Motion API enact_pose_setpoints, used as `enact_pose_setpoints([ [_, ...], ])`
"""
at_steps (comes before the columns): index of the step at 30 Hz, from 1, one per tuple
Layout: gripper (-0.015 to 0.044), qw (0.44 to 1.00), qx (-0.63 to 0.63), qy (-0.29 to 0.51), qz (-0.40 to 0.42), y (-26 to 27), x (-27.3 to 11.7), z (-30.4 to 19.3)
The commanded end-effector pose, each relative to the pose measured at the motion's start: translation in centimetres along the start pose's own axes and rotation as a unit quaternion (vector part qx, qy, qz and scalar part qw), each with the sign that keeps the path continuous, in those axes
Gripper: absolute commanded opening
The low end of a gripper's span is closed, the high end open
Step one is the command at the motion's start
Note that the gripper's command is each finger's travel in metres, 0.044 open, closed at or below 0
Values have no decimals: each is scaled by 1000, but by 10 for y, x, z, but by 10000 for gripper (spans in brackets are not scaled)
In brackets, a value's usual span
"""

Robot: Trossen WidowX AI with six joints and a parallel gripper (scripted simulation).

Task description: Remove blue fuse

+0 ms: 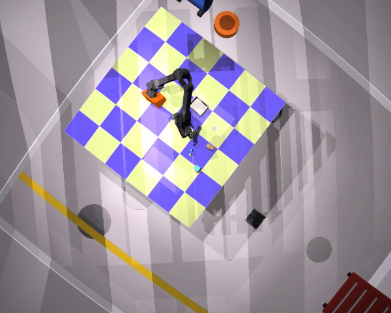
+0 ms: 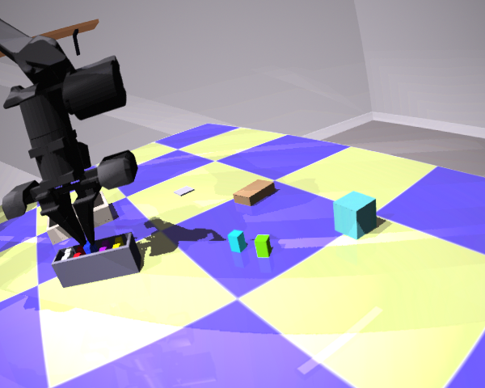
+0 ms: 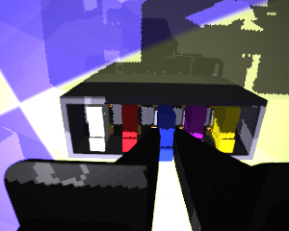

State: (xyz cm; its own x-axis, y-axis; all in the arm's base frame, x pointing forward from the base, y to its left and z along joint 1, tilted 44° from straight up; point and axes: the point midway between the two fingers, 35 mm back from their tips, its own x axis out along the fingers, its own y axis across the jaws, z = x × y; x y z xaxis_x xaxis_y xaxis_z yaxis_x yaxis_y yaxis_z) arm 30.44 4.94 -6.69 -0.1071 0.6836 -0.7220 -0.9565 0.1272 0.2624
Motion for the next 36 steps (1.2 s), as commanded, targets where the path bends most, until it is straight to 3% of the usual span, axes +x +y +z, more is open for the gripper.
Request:
enact_pose_setpoints([
  [1,0,1000,-4,2,-1,0,-3,0],
  [36,0,1000,-2,2,-1,0,-20,0],
])
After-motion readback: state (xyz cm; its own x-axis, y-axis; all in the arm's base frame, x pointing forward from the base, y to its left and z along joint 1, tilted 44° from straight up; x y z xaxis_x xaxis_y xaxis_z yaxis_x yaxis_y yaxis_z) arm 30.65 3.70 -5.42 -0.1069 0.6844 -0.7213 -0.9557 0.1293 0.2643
